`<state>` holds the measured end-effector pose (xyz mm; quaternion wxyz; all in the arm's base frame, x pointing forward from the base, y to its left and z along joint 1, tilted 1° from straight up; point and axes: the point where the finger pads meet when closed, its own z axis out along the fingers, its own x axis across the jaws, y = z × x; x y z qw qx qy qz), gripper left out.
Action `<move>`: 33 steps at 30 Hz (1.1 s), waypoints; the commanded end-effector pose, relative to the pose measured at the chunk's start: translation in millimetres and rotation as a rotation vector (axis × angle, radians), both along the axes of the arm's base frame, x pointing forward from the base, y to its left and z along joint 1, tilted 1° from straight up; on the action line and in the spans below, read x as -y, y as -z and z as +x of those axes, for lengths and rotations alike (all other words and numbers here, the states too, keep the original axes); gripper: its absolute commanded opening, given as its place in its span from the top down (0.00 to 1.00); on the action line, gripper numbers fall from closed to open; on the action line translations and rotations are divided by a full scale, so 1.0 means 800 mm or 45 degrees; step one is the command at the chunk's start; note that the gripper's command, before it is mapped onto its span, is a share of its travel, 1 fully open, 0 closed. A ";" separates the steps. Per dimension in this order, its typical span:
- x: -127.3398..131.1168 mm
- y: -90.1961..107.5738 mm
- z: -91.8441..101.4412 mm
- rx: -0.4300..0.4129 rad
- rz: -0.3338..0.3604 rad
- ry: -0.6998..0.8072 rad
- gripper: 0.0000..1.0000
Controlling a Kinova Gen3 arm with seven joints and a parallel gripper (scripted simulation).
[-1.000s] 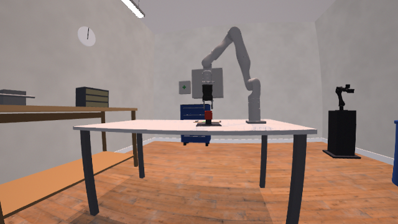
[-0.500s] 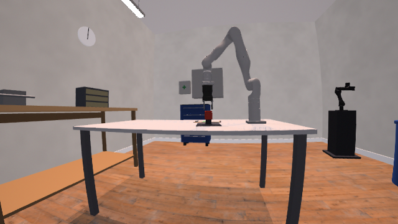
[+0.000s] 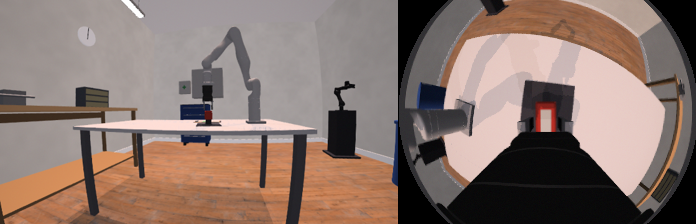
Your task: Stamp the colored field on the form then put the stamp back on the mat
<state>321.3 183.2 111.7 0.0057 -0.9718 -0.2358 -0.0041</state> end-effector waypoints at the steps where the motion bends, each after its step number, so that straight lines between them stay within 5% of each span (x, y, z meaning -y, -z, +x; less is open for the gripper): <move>1: 0.000 0.000 0.000 0.001 0.001 0.000 0.00; 33: 0.000 0.008 0.000 0.001 0.001 0.000 0.00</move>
